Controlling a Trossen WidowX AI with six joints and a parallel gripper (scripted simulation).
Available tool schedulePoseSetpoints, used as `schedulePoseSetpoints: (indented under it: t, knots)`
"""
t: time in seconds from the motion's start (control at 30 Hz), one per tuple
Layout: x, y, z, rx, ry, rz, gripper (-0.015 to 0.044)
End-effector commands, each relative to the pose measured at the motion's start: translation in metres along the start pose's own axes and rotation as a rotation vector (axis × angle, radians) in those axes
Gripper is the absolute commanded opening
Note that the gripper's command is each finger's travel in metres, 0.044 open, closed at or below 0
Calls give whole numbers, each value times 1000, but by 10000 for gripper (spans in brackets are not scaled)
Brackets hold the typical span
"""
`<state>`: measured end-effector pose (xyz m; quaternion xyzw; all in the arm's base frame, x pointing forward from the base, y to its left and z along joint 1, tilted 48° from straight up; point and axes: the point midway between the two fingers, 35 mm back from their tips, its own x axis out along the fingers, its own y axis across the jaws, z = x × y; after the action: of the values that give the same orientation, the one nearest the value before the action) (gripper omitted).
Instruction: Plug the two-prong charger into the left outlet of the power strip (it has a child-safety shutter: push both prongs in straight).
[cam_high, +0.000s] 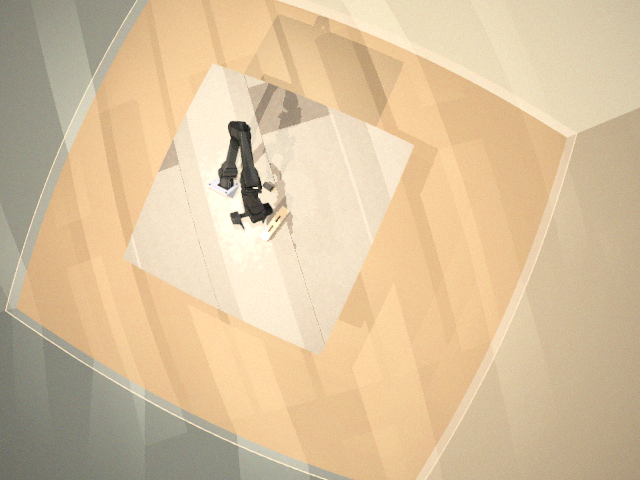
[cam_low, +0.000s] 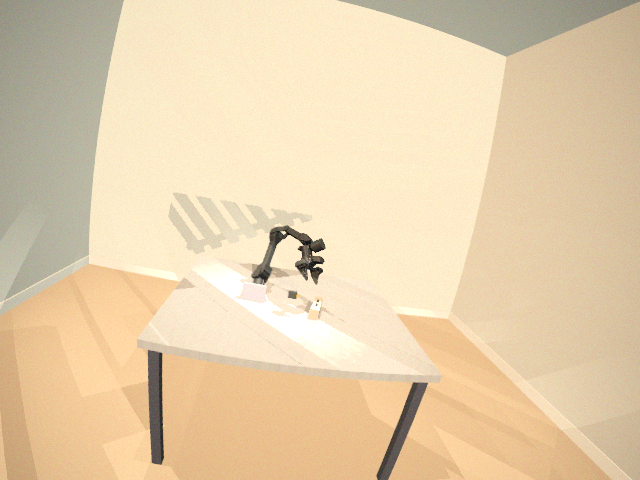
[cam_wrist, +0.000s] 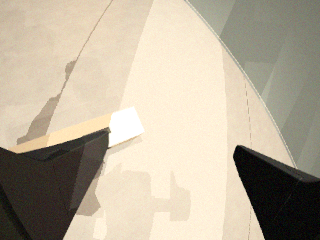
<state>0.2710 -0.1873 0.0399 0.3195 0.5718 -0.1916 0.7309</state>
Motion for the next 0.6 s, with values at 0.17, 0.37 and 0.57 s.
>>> schedulePoseSetpoints:
  t: [0.17, 0.37, 0.57]
  knots:
    - [-10, 51, -67, -211, 234, 177, 440]
    - [-24, 78, -107, -317, 368, 294, 440]
    - [-43, 102, -145, -403, 492, 415, 440]
